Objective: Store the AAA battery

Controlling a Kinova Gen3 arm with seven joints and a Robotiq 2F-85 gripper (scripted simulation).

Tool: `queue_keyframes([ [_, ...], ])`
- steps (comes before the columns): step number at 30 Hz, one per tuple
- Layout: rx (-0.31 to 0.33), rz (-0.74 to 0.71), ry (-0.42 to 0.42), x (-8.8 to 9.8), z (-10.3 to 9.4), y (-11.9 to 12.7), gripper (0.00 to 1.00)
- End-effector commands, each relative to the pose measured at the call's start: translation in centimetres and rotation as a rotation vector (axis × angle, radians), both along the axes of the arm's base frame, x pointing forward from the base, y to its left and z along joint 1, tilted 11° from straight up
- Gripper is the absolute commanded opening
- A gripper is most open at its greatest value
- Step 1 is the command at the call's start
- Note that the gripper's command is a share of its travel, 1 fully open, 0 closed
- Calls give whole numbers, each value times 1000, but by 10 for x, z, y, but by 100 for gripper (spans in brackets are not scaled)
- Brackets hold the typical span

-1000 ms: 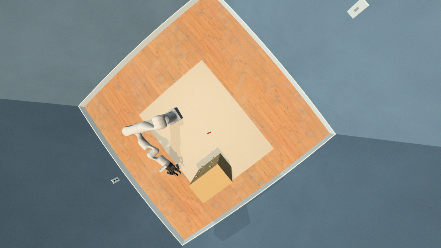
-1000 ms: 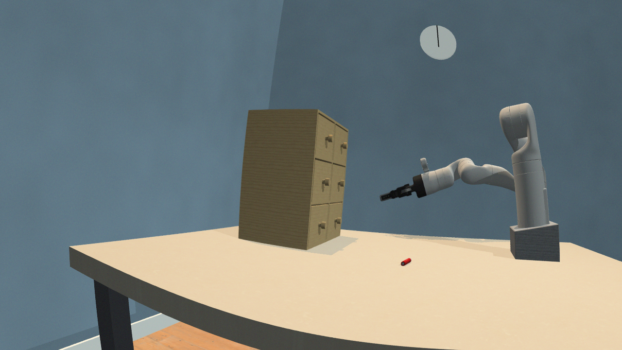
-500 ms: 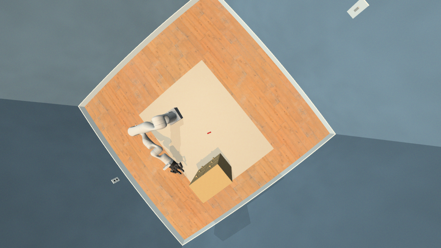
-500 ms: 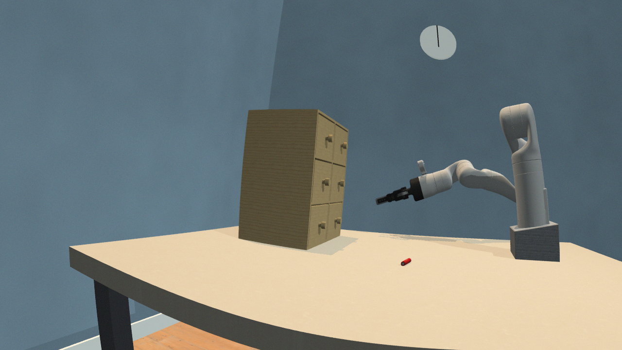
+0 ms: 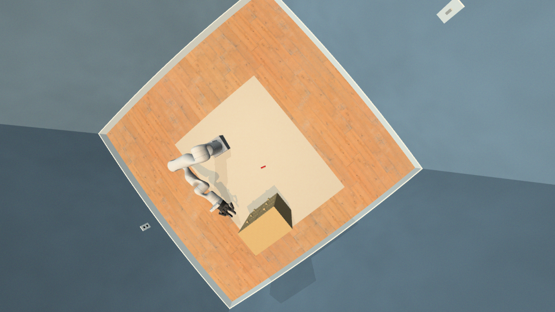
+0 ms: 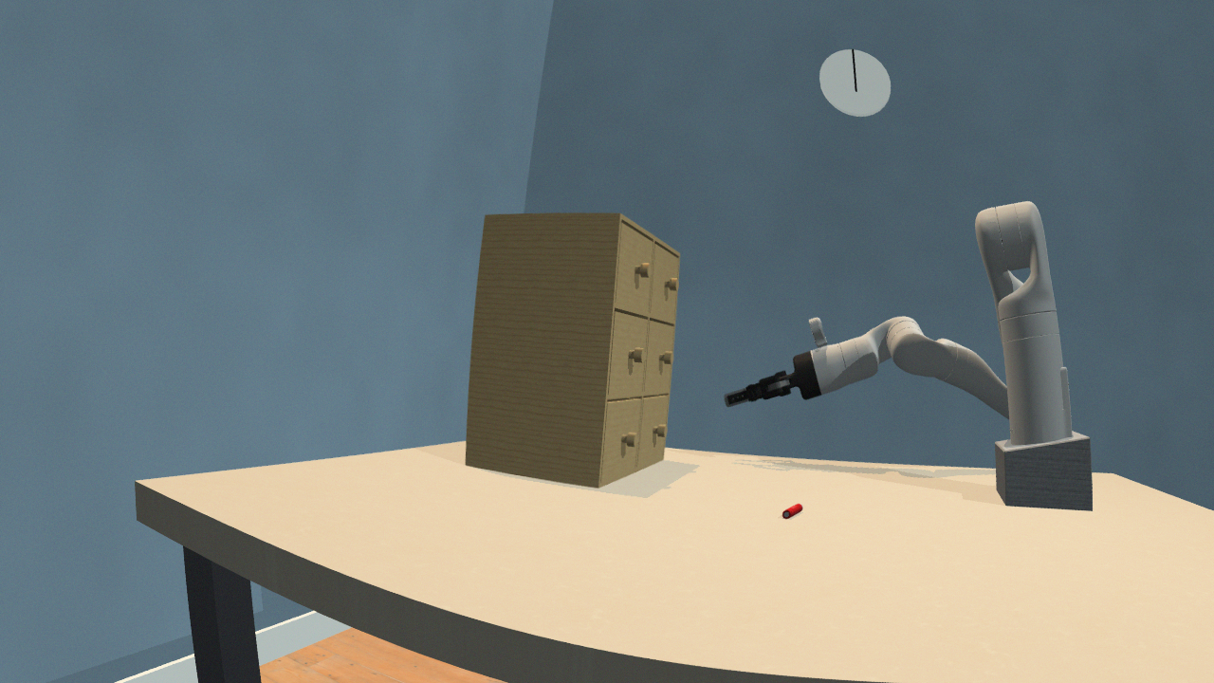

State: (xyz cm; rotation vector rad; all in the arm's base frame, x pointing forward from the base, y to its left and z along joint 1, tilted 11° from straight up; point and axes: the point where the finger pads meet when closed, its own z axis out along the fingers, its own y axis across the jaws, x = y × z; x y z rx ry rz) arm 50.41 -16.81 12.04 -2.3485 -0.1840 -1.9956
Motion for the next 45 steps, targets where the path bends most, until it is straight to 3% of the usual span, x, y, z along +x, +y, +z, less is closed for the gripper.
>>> queue_keyframes([
  [1,7,2,-5,2,0,8,33],
  [45,9,-5,-5,18,-23,83,33],
])
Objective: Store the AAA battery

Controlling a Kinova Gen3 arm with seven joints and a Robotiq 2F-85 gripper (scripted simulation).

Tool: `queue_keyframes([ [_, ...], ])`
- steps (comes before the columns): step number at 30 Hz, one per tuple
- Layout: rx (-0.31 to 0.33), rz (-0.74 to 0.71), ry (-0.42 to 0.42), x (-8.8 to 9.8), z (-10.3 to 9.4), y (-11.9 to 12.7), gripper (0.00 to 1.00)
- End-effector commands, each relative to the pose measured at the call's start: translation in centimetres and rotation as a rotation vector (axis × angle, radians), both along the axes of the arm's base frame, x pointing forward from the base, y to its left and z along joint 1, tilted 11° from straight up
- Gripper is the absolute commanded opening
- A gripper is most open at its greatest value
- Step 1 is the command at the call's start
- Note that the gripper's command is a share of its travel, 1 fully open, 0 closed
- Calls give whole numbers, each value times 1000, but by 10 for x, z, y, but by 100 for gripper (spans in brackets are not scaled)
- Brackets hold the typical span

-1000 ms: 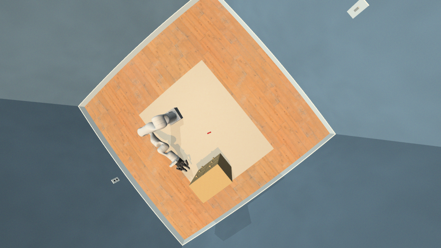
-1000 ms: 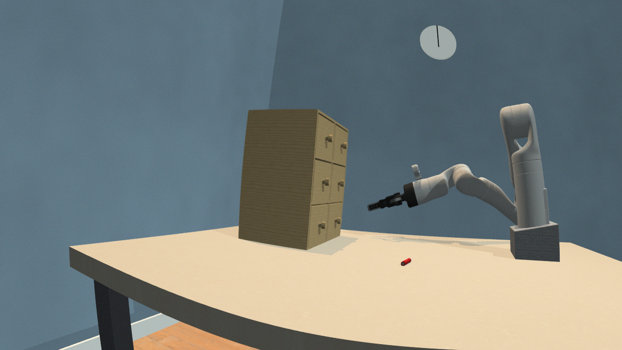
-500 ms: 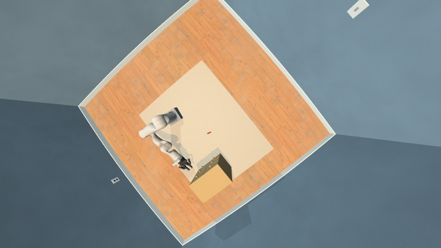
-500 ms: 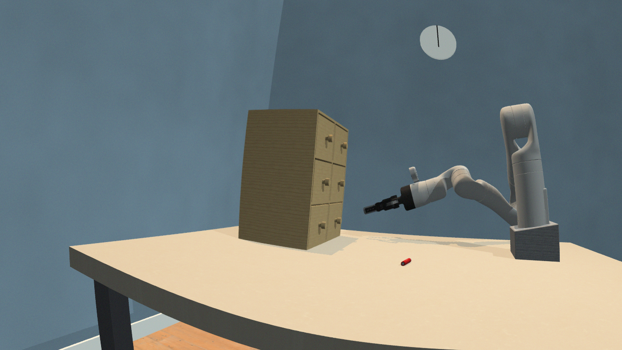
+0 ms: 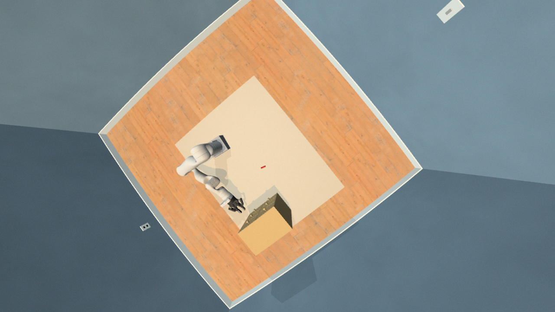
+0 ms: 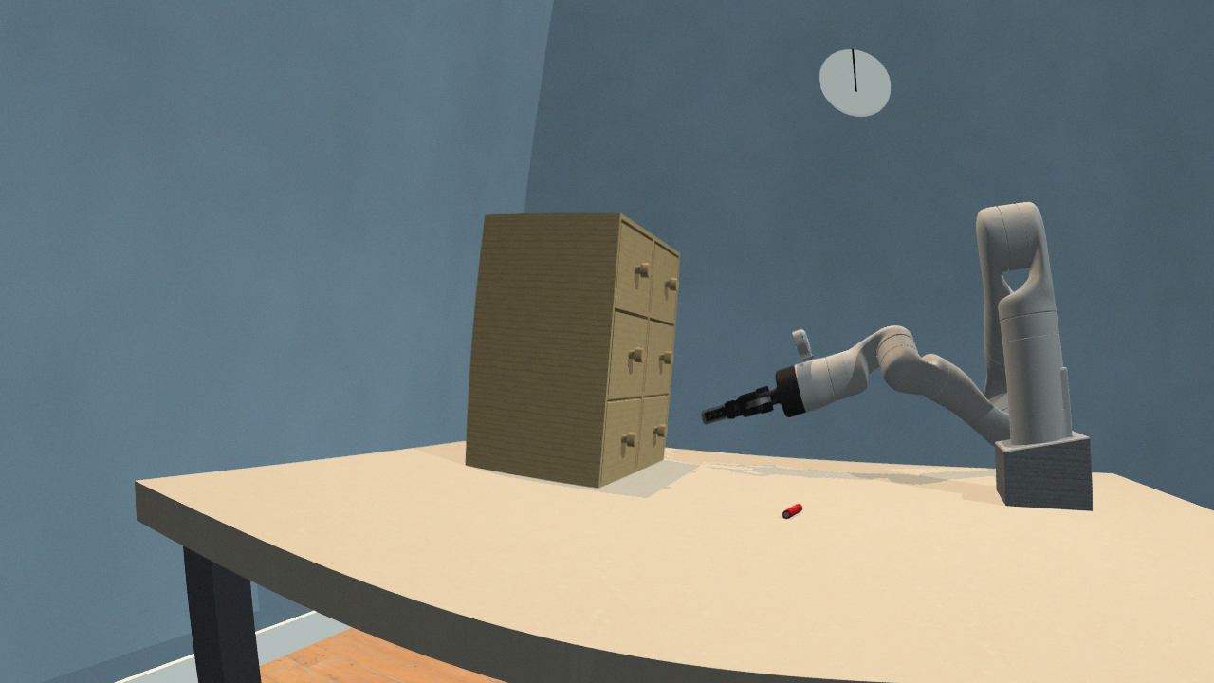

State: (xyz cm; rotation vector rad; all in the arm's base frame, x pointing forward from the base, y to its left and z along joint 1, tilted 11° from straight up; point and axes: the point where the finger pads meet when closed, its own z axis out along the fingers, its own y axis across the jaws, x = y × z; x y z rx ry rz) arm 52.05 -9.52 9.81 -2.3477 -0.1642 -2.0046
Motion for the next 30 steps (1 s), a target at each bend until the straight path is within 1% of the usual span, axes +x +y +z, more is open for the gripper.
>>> queue_keyframes([
  [1,4,8,0,2,-2,12,33],
  [6,4,7,0,3,-4,17,33],
  [20,4,6,-1,8,-11,41,33],
  [30,4,5,-1,11,-14,52,33],
])
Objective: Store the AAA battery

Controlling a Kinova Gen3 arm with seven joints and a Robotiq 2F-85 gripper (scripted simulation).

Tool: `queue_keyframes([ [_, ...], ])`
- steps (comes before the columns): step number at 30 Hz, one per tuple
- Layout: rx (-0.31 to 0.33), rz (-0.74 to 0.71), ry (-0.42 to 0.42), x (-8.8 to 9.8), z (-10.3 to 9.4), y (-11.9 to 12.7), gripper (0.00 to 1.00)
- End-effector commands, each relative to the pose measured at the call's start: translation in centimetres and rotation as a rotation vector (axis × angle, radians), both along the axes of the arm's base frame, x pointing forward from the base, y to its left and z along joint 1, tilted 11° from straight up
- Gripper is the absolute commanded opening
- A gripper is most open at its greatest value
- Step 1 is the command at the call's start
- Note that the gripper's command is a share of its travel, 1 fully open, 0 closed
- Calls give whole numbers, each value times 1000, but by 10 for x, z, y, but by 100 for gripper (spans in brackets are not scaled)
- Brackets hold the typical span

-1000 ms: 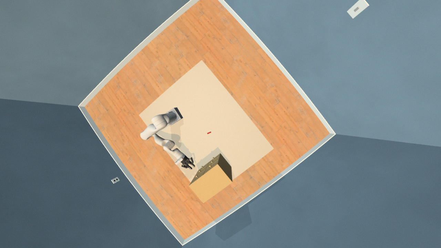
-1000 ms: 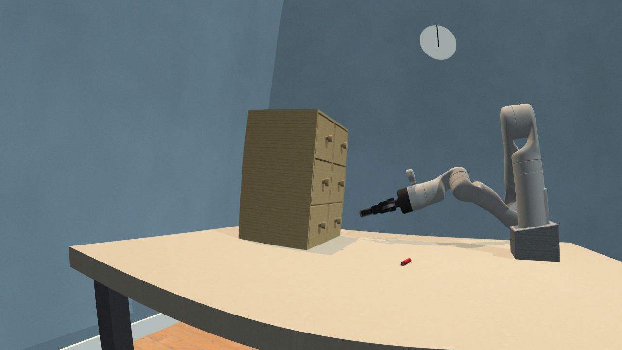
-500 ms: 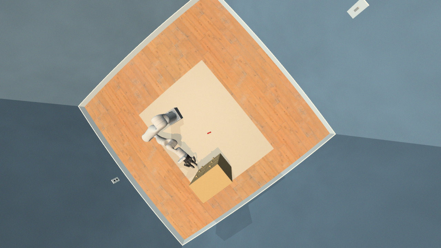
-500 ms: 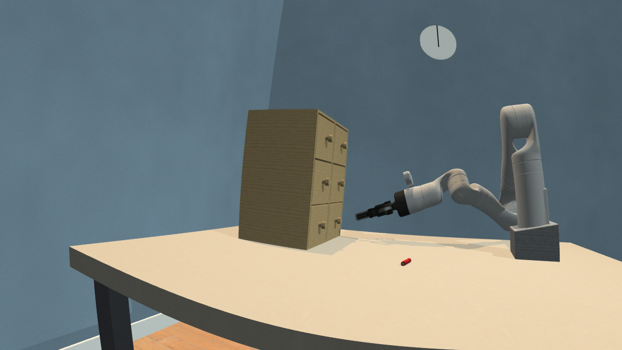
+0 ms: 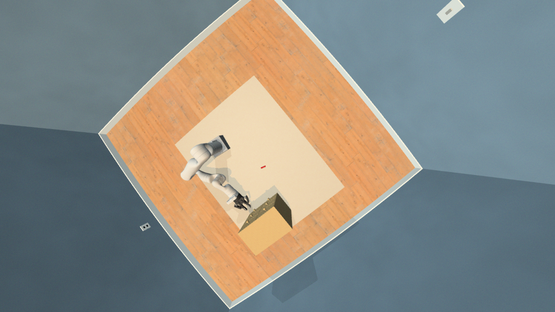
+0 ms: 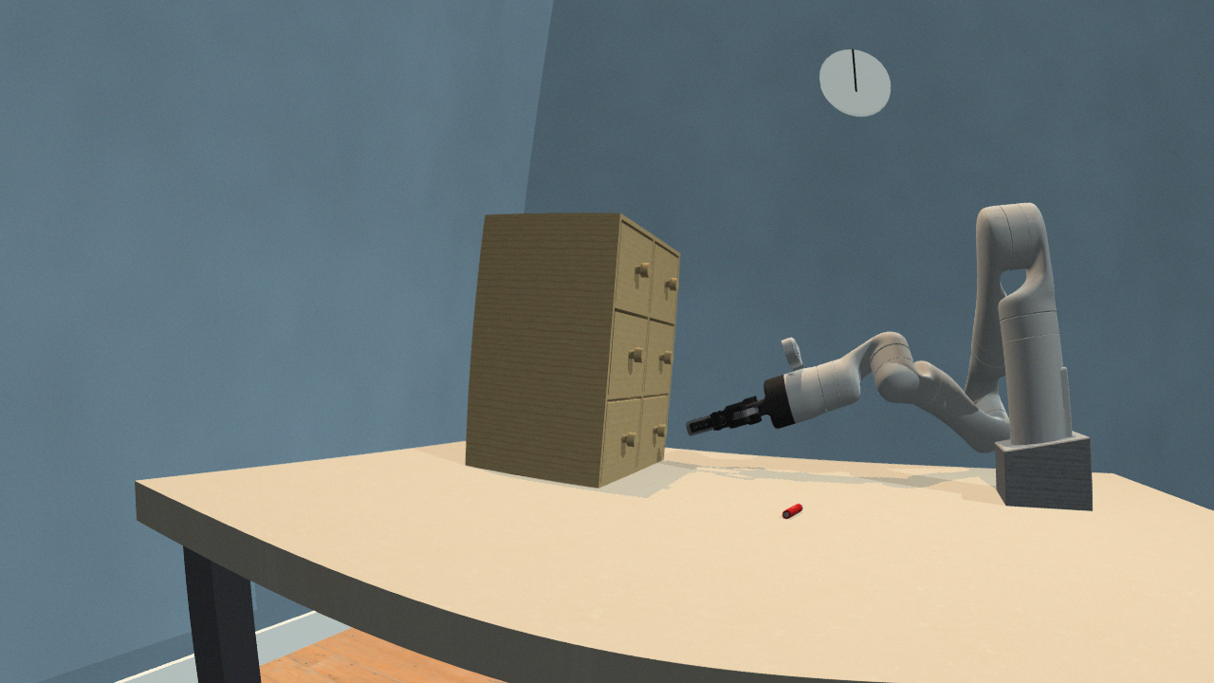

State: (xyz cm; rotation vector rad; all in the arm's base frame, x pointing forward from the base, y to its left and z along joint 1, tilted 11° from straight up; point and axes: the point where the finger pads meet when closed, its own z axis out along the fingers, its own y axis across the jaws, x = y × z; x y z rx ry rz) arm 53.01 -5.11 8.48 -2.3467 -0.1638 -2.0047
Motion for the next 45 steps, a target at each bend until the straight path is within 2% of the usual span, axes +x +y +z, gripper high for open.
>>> queue_keyframes([
  [1,3,5,0,1,-1,9,33],
  [23,3,3,0,5,-7,25,33],
  [45,3,4,0,5,-7,27,33],
])
